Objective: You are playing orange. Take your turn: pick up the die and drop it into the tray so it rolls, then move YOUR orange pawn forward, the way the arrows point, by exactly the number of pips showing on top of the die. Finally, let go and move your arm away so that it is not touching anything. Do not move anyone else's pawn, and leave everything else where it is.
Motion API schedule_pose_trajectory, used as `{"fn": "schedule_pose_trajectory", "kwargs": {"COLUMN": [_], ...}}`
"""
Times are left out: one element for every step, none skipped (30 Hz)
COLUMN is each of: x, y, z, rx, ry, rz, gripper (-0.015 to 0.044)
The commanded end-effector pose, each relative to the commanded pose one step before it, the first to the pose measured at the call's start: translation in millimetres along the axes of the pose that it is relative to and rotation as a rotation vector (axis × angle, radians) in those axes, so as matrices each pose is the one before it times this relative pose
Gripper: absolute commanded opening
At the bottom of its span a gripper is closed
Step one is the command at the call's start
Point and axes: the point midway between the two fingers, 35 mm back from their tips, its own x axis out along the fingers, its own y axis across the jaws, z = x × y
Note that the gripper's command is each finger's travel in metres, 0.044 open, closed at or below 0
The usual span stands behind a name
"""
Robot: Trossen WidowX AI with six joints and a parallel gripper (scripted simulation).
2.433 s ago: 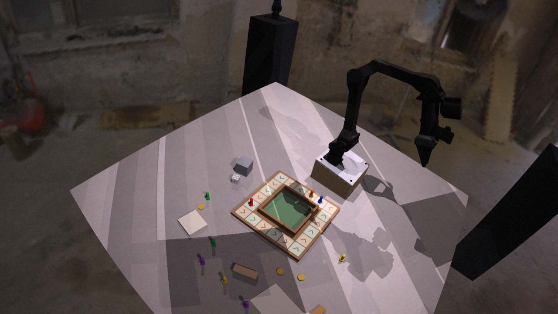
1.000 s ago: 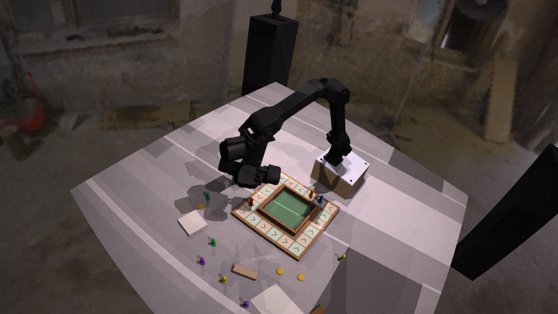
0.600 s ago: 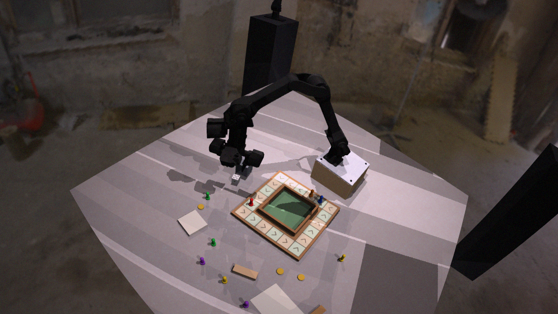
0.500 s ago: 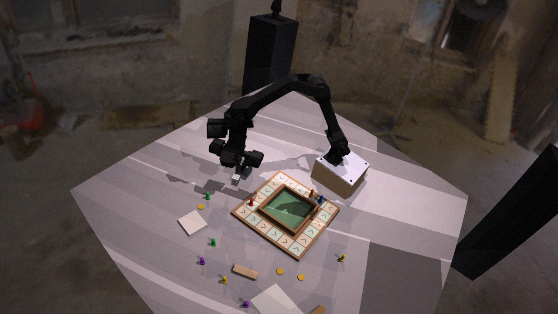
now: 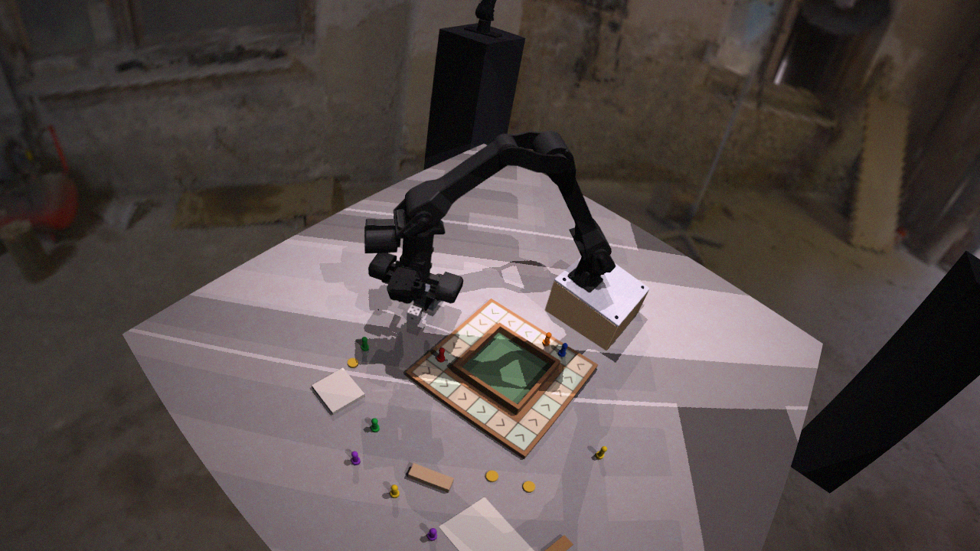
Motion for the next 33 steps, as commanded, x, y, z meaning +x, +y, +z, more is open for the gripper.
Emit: {"fn": "schedule_pose_trajectory", "kwargs": {"x": [7.95,1.62,1.62,1.62,1.62,1.61,1.62,1.61,1.61,1.61,1.61,1.61,1.6,1.6,1.6,1.28,0.77,0.26,0.0,0.0,0.0,0.0,0.0,0.0,0.0,0.0,0.0,0.0,0.0,0.0,0.0,0.0,0.0], "y": [2.4,0.03,0.04,0.04,0.05,0.06,0.06,0.07,0.08,0.08,0.09,0.1,0.1,0.11,0.12,0.1,0.06,0.02,0.0,0.0,0.0,0.0,0.0,0.0,0.0,0.0,0.0,0.0,0.0,0.0,0.0,0.0,0.0], "z": [-0.59,-0.03,-0.04,-0.04,-0.04,-0.05,-0.05,-0.06,-0.06,-0.06,-0.07,-0.07,-0.07,-0.08,-0.08,-0.07,-0.04,-0.01,0.0,0.0,0.0,0.0,0.0,0.0,0.0,0.0,0.0,0.0,0.0,0.0,0.0,0.0,0.0], "rx": [-0.0036,0.0,0.0,0.0,0.0,0.0,0.0,0.0,0.0,0.0,0.0,0.0,0.0,0.0,0.0,0.0,0.0,0.0,0.0,0.0,0.0,0.0,0.0,0.0,0.0,0.0,0.0,0.0,0.0,0.0,0.0,0.0,0.0], "ry": [-0.00212,0.0,0.0,0.0,0.0,0.0,0.0,0.0,0.0,0.0,0.0,0.00001,0.00001,0.00001,0.00001,0.00001,0.0,0.0,0.0,0.0,0.0,0.0,0.0,0.0,0.0,0.0,0.0,0.0,0.0,0.0,0.0,0.0,0.0], "rz": [0.00836,0.00001,0.00001,0.00001,0.00001,0.00002,0.00002,0.00002,0.00002,0.00002,0.00002,0.00002,0.00002,0.00002,0.00002,0.00002,0.00001,0.0,0.0,0.0,0.0,0.0,0.0,0.0,0.0,0.0,0.0,0.0,0.0,0.0,0.0,0.0,0.0], "gripper": [0.0275,0.0275,0.0275,0.0275,0.0275,0.0275,0.0275,0.0275,0.0275,0.0275,0.0275,0.0275,0.0275,0.0275,0.0275,0.0275,0.0275,0.0275,0.0249,0.0222,0.0196,0.017,0.0144,0.0118,0.0111,0.0104,0.0097,0.0091,0.0084,0.0078,0.0071,0.0064,0.0038]}}
